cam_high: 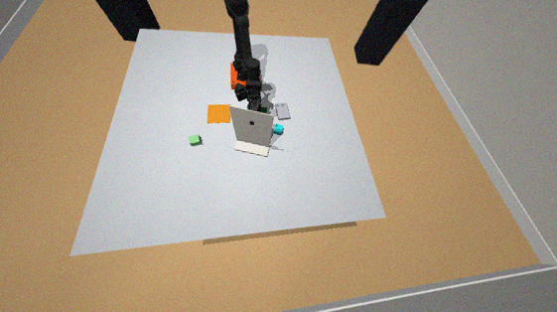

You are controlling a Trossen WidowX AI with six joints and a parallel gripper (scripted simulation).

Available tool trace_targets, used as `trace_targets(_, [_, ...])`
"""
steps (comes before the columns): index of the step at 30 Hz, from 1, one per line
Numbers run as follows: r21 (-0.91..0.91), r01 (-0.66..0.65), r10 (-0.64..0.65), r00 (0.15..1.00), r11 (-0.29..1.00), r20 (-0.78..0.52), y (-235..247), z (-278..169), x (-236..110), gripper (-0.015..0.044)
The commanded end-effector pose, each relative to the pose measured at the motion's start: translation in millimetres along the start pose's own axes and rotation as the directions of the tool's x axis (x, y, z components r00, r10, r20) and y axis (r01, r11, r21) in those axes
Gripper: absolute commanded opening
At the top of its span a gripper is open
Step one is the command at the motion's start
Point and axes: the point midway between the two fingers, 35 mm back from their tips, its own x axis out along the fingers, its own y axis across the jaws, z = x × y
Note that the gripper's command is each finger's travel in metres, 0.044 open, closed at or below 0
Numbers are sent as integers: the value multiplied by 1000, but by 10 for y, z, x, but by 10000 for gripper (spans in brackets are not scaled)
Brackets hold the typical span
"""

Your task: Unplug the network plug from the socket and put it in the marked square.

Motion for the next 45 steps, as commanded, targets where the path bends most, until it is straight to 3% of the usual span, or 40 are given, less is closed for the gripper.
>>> trace_targets(1, [-1, 7, -7, 1000, 1000, 6, -25, 0, -40, 0])
trace_targets(45, [0, 9, -9, 1000, 1000, 6, -27, -147, -275, 0])
